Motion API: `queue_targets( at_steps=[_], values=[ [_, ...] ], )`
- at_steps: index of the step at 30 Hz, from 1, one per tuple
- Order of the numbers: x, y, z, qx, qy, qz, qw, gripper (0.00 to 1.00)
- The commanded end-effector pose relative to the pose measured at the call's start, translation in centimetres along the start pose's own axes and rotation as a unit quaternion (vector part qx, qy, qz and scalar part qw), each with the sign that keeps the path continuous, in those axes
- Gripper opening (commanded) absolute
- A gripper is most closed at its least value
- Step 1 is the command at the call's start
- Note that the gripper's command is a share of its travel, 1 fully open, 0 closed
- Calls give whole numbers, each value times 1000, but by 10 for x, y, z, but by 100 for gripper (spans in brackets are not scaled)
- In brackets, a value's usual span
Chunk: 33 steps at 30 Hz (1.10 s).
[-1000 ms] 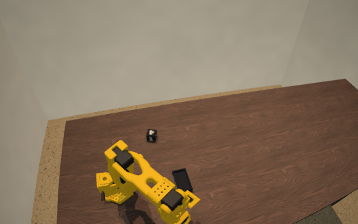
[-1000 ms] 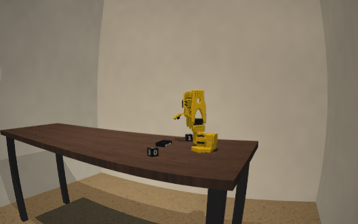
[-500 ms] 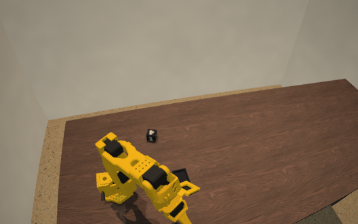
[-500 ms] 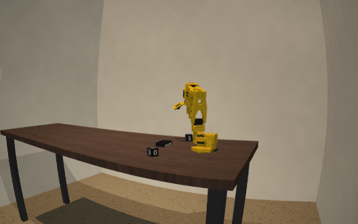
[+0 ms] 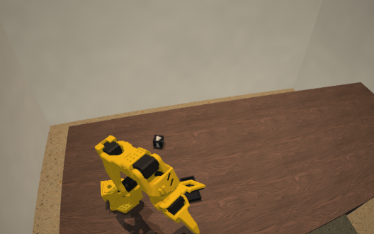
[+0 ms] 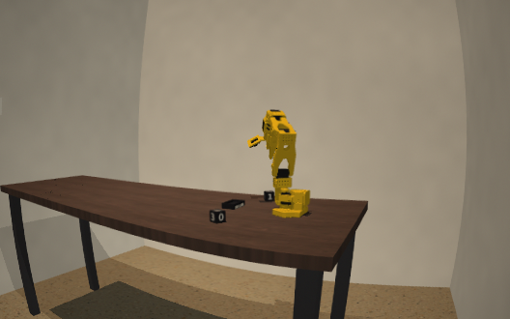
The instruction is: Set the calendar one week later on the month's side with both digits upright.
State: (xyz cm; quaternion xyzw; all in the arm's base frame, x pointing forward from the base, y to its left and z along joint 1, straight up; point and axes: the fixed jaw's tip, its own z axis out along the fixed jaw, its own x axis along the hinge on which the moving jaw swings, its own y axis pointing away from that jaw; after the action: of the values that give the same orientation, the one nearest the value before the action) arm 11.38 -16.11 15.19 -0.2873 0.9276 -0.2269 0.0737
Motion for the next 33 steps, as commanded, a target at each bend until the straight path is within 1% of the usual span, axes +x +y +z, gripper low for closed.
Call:
queue_targets(
  at_steps=[1, 7, 13, 15, 16, 23, 30, 32, 33],
  values=[
    [2, -7, -11, 33, 1, 5, 999, 35],
    [-2, -7, -11, 33, -3, 4, 999, 35],
    [-13, -7, -10, 32, -17, -1, 999, 35],
    [-13, -7, -10, 32, -17, -1, 999, 35],
    [-16, -7, -10, 32, -21, -2, 999, 35],
    [-43, -4, -11, 28, -55, -13, 998, 35],
    [-83, 7, -16, 15, -105, -30, 994, 35],
    [-83, 7, -16, 15, -105, -30, 994, 35],
    [-89, 10, -17, 13, -113, -33, 993, 35]
  ],
)
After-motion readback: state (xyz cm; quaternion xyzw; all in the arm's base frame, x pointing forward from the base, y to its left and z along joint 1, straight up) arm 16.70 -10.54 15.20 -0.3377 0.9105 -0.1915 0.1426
